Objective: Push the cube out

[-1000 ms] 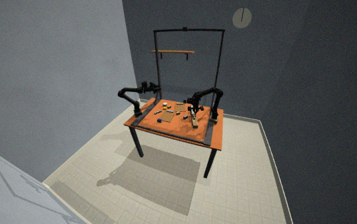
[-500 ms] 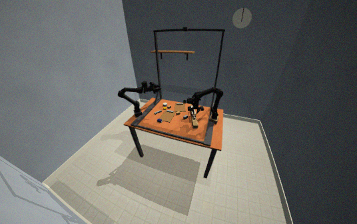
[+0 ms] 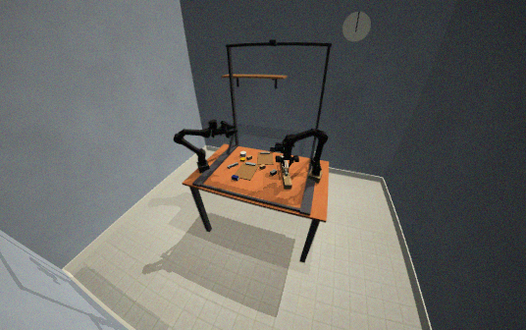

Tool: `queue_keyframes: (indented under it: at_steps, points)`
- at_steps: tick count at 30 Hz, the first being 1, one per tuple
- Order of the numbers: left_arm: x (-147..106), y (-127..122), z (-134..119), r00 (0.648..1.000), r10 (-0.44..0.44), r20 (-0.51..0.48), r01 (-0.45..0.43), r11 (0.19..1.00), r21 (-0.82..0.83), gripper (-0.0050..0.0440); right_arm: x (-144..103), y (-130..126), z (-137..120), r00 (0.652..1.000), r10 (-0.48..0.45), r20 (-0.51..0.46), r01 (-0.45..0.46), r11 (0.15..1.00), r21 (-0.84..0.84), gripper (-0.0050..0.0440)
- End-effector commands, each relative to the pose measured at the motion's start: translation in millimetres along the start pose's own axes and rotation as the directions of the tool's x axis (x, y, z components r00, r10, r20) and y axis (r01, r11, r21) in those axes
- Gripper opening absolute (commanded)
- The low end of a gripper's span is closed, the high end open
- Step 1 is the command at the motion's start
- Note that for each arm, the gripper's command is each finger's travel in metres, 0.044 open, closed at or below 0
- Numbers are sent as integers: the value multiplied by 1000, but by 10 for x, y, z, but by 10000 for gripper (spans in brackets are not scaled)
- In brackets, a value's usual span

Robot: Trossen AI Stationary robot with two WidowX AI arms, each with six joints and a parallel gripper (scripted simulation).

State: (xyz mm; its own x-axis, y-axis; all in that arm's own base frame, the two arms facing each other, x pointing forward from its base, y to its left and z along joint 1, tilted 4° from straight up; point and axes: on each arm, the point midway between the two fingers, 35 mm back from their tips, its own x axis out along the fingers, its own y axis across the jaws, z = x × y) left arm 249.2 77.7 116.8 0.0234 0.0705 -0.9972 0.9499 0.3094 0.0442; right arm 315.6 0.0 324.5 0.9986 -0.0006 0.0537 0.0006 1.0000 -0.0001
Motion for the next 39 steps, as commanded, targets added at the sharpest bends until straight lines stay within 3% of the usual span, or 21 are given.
queue_keyframes:
  at_steps: [1, 6, 8, 12, 21, 39]
  points:
    - [-46, 180, 254, 1000, 19, 9, -19, 1000, 1, 170, -12, -3, 65, 1000, -2, 17, 2, 1000, 6, 400]
    - [-21, 358, 797, 1000, 13, 10, -13, 1000, -6, 170, -12, -3, 65, 1000, -2, 17, 2, 1000, 6, 400]
    - [-21, 358, 797, 1000, 13, 10, -13, 1000, -6, 170, -12, -3, 65, 1000, -2, 17, 2, 1000, 6, 400]
    - [16, 419, 1262, 1000, 11, 12, -11, 1000, -7, 170, -12, -3, 65, 1000, -2, 17, 2, 1000, 6, 400]
    - [129, 326, 2124, 1000, 4, -1, -4, 1000, -7, 170, -12, -3, 65, 1000, -2, 17, 2, 1000, 6, 400]
    - [266, 19, 2959, 1000, 8, 10, -8, 1000, -1, 170, -12, -3, 65, 1000, -2, 17, 2, 1000, 6, 400]
